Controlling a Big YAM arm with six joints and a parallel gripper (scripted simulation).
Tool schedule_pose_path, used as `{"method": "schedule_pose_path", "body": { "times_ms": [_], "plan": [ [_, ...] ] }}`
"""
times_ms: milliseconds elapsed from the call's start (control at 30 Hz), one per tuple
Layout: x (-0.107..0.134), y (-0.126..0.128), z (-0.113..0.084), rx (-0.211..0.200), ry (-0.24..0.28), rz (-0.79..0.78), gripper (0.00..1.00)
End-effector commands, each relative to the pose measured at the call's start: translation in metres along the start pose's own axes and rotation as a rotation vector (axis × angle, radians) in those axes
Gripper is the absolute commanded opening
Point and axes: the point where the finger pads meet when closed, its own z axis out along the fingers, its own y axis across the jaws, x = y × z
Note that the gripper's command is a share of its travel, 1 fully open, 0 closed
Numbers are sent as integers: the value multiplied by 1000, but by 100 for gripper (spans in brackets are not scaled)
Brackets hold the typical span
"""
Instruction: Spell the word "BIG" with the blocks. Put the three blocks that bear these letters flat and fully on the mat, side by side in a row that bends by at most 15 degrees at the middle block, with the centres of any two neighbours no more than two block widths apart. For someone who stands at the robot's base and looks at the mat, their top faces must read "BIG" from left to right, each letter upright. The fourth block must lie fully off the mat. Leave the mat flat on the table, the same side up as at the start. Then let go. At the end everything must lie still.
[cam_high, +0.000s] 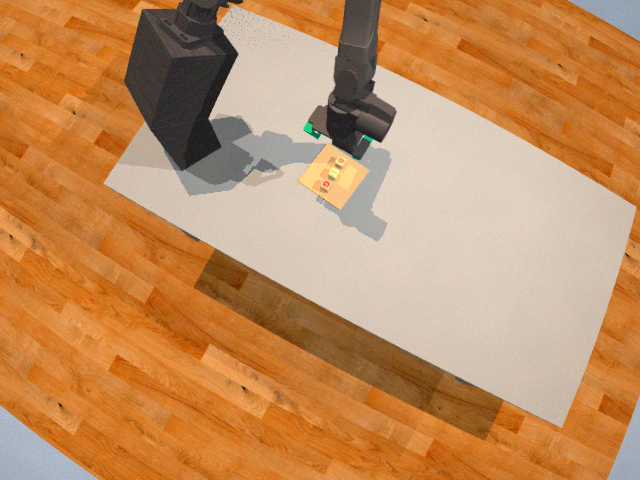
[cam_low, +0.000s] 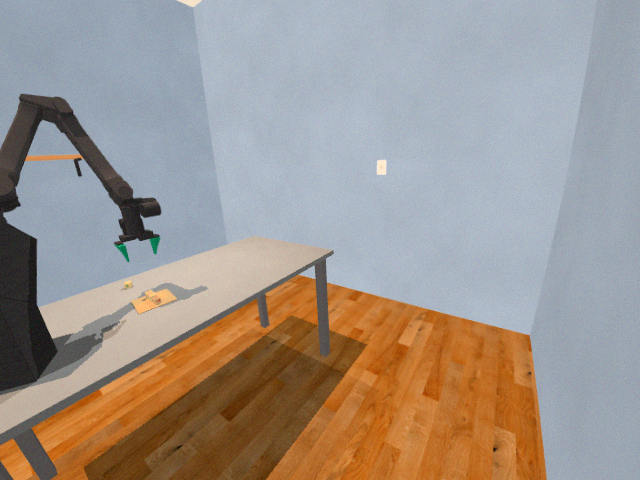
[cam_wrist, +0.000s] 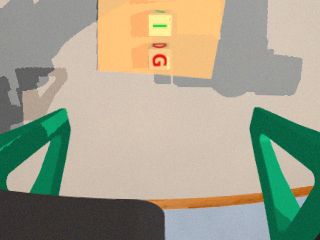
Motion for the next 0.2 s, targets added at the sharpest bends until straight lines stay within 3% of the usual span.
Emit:
{"method": "schedule_pose_path", "body": {
  "times_ms": [0, 167],
  "plan": [
    [1, -9, -10, 29, 0, -6, 100],
    [1, -9, -10, 29, 0, -6, 100]
  ]
}}
